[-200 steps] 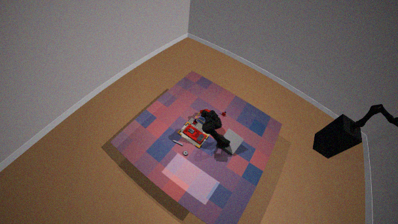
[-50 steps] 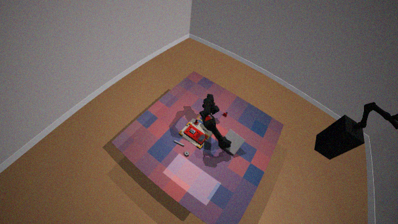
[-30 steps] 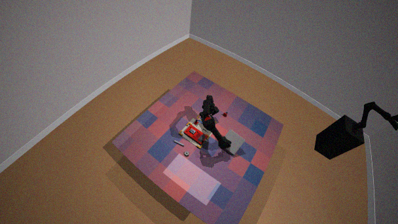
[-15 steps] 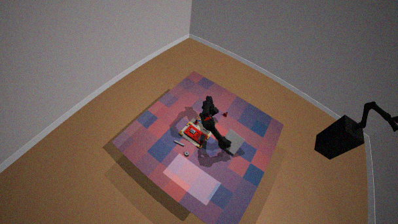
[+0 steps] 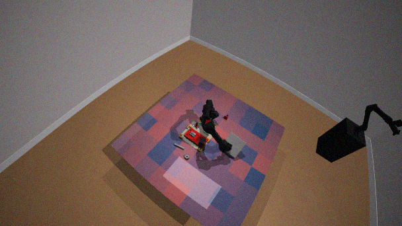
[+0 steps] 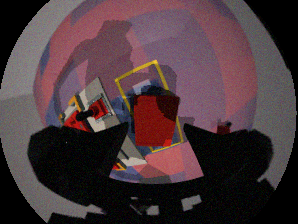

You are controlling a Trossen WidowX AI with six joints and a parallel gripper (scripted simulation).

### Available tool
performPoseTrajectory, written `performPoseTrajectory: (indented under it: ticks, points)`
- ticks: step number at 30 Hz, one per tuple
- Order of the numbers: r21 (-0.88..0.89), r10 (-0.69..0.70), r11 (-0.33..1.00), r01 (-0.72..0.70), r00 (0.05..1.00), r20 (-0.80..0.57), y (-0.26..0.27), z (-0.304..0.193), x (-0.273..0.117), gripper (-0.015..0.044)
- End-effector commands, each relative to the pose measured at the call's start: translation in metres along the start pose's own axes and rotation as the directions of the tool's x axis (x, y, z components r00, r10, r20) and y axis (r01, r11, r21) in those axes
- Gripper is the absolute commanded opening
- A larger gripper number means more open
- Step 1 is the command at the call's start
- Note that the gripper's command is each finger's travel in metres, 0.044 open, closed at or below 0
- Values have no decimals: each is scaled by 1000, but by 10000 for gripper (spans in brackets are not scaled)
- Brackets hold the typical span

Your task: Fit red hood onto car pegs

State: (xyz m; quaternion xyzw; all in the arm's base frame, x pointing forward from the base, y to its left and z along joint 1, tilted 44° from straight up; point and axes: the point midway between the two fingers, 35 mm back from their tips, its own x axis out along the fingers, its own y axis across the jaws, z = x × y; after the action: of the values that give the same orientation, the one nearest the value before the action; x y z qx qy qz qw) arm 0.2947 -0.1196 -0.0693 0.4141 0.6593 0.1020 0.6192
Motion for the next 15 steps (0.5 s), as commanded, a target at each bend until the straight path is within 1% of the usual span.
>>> performPoseTrajectory:
  ticks: [1, 15]
  points:
    - [5, 6, 1000, -6, 1000, -10, 2, -3, 6, 440]
    - [5, 6, 1000, -6, 1000, -10, 2, -3, 9, 440]
